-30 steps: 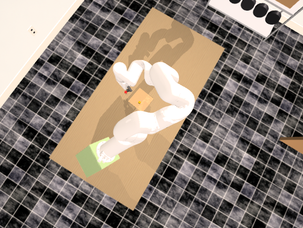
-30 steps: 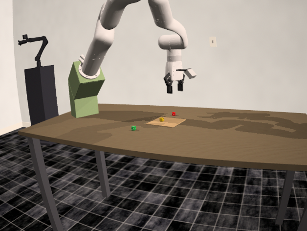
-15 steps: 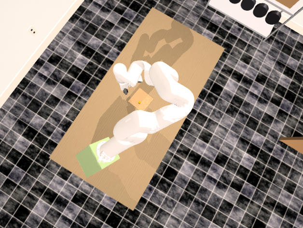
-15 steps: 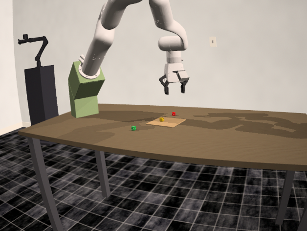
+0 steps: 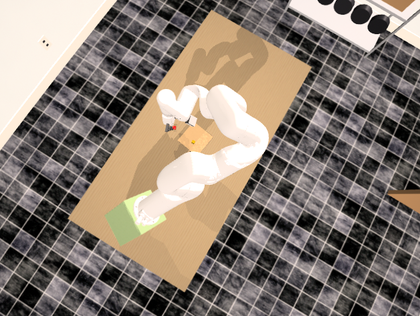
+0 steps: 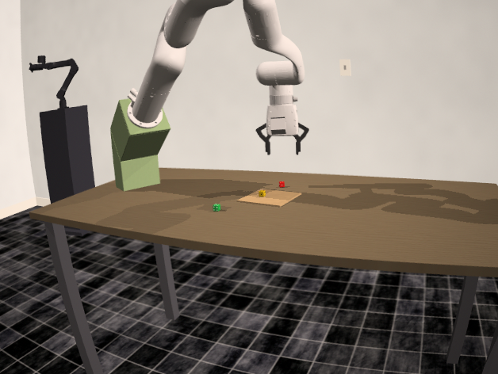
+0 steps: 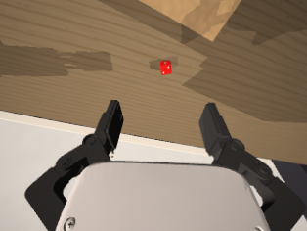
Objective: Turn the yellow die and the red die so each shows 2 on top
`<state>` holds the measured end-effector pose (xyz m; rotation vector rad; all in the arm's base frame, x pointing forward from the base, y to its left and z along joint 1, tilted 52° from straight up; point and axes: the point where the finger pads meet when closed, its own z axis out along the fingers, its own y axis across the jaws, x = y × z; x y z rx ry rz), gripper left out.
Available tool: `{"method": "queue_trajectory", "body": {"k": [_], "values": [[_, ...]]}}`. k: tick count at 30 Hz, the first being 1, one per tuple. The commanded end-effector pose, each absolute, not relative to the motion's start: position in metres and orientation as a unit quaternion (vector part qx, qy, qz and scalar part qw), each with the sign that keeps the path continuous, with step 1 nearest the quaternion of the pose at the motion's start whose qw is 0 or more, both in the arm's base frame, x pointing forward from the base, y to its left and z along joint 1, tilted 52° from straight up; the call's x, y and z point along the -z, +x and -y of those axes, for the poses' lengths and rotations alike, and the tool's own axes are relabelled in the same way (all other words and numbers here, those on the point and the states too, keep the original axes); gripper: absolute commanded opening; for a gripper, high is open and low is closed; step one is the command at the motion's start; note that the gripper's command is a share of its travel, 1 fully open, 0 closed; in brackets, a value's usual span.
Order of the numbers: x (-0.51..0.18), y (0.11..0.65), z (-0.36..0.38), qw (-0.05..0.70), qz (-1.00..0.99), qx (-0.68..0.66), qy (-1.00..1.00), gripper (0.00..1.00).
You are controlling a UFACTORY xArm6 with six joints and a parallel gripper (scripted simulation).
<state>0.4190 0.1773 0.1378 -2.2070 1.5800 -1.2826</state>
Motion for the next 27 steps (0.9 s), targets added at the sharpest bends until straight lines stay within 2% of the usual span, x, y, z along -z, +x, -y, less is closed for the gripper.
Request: {"method": "queue_trajectory", "body": {"k": [1,27], "values": [[-0.137,0.421,-0.177,0.112,-0.584,0.423,-0.684,1.0],[-0.125,0.427,-0.17,0.277,-0.815,0.338,-0.38,1.0]]}}
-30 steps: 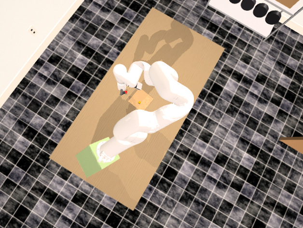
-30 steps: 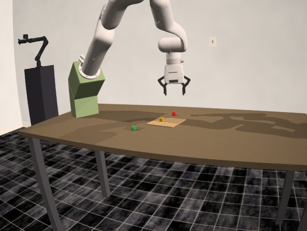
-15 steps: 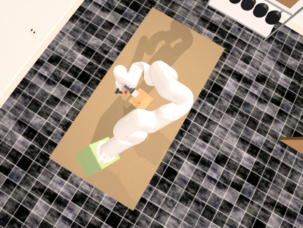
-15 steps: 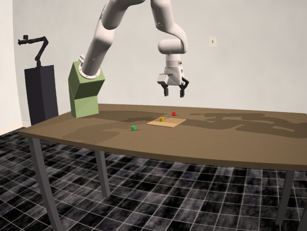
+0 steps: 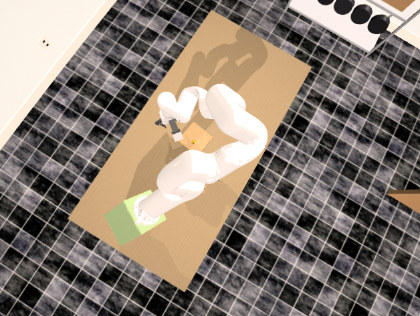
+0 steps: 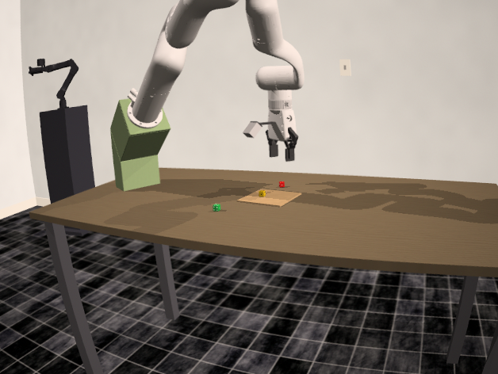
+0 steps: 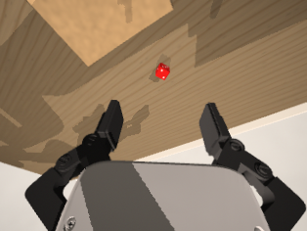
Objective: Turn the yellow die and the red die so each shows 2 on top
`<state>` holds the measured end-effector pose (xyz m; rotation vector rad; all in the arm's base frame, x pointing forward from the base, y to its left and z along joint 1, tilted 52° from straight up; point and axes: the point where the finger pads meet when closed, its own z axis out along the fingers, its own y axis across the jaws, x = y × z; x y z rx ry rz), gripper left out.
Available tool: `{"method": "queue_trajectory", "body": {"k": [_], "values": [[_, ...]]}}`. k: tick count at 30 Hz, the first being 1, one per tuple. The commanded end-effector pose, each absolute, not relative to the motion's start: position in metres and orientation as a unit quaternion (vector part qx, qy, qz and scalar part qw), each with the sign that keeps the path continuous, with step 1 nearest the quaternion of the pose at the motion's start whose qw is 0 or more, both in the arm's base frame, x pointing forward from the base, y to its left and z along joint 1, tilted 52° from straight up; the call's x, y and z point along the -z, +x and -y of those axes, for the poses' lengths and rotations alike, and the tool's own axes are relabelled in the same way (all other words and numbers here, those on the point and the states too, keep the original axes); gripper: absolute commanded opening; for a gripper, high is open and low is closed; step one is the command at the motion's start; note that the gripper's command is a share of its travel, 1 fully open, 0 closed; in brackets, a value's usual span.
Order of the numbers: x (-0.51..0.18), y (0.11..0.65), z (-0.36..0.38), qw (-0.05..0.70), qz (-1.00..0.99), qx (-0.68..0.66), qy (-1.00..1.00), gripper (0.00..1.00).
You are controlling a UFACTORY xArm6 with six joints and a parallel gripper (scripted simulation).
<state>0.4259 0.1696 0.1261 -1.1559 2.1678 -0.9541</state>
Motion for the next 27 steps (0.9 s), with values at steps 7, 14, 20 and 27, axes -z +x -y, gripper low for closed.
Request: {"method": "queue_trajectory", "body": {"k": [7,14,20,27], "values": [[-0.1229,0.4281,-0.1679,0.308,-0.848,0.31,-0.3,1.0],[-0.1212,0.4289,-0.1667,0.327,-0.866,0.289,-0.246,1.0],[-0.121,0.4291,-0.1666,0.329,-0.868,0.287,-0.239,1.0],[-0.121,0.4291,-0.1666,0.329,-0.868,0.287,-0.239,0.31]]}}
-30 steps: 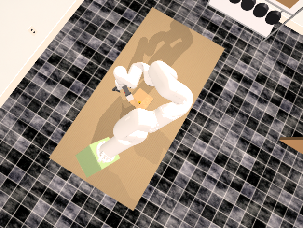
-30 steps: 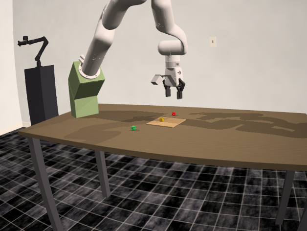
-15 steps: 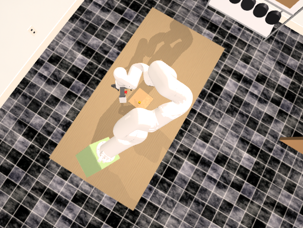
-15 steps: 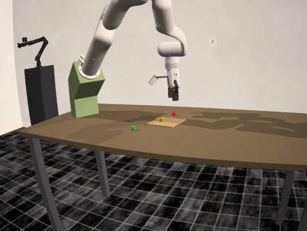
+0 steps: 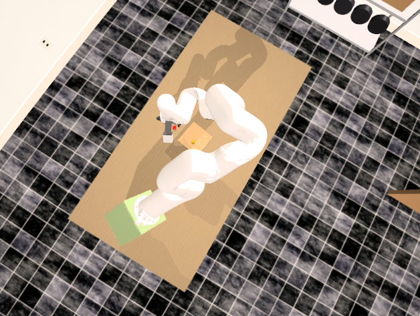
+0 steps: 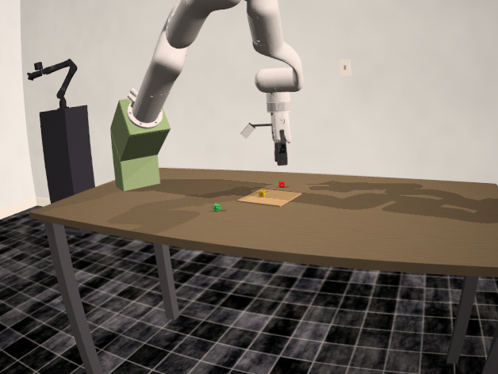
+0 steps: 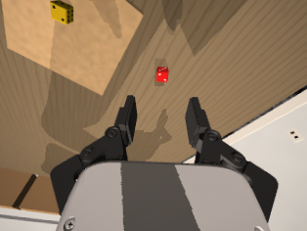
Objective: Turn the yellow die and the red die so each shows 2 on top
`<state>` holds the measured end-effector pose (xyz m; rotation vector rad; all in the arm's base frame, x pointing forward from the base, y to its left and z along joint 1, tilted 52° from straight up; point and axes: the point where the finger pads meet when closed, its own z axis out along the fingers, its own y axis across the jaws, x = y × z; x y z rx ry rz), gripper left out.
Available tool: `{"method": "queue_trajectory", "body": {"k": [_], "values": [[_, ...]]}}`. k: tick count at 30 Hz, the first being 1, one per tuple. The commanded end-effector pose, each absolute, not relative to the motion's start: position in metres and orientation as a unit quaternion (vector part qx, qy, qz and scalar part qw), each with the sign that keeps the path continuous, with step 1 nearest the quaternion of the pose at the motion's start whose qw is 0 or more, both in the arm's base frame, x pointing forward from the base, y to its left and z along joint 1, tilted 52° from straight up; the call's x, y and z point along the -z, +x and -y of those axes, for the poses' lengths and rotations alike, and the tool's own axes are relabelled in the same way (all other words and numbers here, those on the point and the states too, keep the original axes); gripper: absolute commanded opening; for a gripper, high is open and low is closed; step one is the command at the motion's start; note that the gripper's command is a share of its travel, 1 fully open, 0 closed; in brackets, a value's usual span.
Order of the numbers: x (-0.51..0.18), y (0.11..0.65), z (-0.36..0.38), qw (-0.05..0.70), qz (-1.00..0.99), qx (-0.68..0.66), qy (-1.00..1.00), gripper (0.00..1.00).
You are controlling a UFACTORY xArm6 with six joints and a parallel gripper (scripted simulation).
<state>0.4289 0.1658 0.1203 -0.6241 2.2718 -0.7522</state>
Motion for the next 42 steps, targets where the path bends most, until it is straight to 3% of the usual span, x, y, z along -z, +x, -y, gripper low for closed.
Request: {"method": "queue_trajectory", "body": {"k": [1,42], "values": [[-0.121,0.4291,-0.1666,0.329,-0.868,0.287,-0.239,0.31],[-0.1188,0.4315,-0.1654,0.329,-0.868,0.287,-0.238,0.31]]}}
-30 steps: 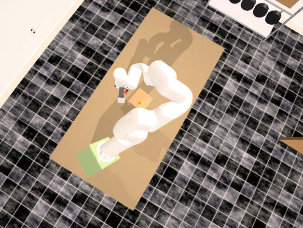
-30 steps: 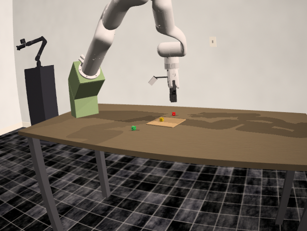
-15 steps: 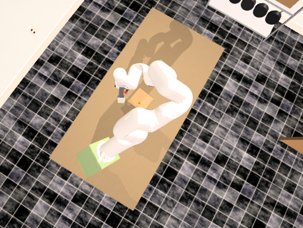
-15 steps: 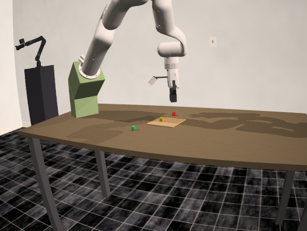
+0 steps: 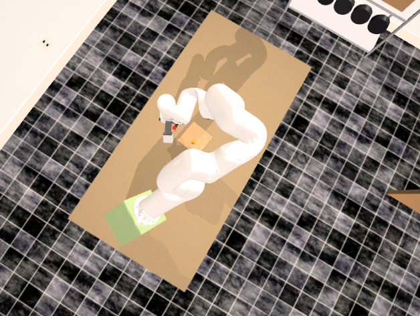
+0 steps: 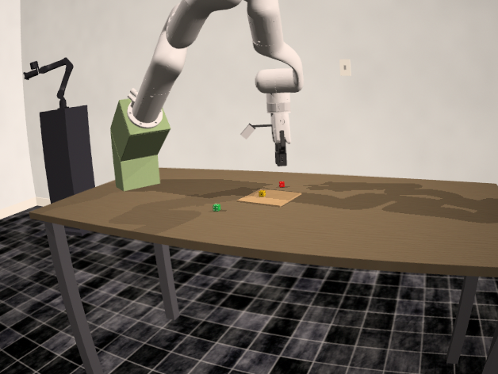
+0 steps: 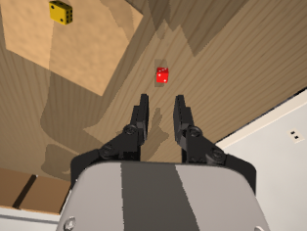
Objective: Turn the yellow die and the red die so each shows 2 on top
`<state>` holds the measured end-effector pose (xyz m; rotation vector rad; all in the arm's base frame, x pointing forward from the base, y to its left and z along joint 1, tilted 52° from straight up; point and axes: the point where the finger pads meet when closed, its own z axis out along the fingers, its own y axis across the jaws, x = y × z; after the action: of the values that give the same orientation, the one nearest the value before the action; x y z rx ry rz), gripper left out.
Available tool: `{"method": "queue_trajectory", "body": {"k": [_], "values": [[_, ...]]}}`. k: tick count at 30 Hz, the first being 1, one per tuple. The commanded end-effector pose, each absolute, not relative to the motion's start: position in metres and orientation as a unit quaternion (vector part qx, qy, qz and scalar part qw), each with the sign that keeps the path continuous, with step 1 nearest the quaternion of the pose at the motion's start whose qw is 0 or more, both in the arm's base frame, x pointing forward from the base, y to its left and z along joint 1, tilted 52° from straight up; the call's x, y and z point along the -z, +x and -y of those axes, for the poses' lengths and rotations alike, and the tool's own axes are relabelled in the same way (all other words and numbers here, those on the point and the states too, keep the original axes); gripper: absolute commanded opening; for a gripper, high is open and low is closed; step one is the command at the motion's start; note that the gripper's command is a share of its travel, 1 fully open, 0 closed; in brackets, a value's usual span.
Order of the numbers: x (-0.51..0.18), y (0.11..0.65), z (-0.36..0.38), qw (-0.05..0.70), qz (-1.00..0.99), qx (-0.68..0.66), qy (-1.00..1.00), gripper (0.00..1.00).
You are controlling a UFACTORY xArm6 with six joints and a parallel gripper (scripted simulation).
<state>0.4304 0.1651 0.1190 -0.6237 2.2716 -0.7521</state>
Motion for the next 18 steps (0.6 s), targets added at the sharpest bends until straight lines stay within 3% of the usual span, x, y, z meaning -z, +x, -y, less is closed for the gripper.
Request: {"method": "queue_trajectory", "body": {"k": [1,18], "values": [[-0.118,0.432,-0.165,0.329,-0.868,0.287,-0.238,0.31],[-0.106,0.446,-0.158,0.329,-0.868,0.287,-0.238,0.31]]}}
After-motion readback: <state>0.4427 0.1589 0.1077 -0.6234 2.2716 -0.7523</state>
